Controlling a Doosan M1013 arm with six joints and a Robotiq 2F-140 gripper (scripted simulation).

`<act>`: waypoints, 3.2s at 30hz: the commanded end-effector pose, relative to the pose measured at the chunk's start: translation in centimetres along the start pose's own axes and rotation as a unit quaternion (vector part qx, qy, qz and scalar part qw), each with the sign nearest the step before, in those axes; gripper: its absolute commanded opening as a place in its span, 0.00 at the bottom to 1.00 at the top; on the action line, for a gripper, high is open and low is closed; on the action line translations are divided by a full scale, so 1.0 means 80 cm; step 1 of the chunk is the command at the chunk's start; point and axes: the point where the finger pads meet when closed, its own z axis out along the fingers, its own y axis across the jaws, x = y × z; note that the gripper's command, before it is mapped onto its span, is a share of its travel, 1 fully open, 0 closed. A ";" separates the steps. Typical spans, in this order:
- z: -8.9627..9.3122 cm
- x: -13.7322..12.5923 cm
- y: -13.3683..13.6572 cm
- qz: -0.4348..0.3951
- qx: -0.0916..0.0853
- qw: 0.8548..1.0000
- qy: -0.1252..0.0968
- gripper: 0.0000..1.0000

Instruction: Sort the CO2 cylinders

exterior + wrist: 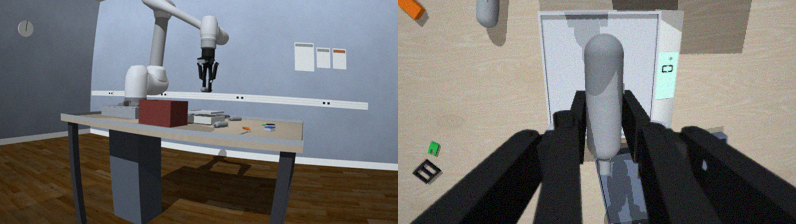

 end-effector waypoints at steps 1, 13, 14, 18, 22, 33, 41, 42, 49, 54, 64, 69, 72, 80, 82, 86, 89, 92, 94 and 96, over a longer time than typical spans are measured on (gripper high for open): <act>-0.001 0.000 0.000 0.000 0.000 1.000 0.000 0.10; -0.001 -0.127 0.027 -0.037 0.001 0.999 0.000 0.10; -0.001 -0.143 0.034 -0.046 0.000 0.999 0.000 0.10; 0.000 -0.215 0.069 -0.076 0.000 0.997 0.000 0.10; 0.000 -0.285 0.102 -0.084 0.000 0.996 0.000 0.10; 0.014 -0.288 0.103 -0.084 0.000 0.997 0.000 0.10; 0.051 -0.288 0.103 -0.084 0.000 0.997 0.000 0.10; 0.059 -0.288 0.103 -0.084 0.000 0.997 0.000 0.10; 0.118 -0.288 0.102 -0.084 0.000 0.997 0.000 0.10; 0.156 -0.288 0.101 -0.084 0.000 0.997 0.000 0.10; 0.196 -0.288 0.101 -0.084 0.000 0.997 0.000 0.10; 0.205 -0.288 0.101 -0.084 0.000 0.997 0.000 0.10; 0.206 -0.288 0.101 -0.084 0.000 0.997 0.000 0.10; 0.206 -0.288 0.101 -0.084 0.000 0.997 0.000 0.39; 0.206 -0.288 0.101 -0.084 0.000 0.997 0.000 0.39; 0.206 -0.288 0.101 -0.084 0.000 0.997 0.000 0.39; 0.206 -0.288 0.101 -0.084 0.000 0.997 0.000 0.39; 0.206 -0.288 0.101 -0.084 0.000 0.997 0.000 0.39; 0.206 -0.288 0.101 -0.084 0.000 0.997 0.000 0.39; 0.206 -0.288 0.101 -0.084 0.000 0.997 0.000 0.39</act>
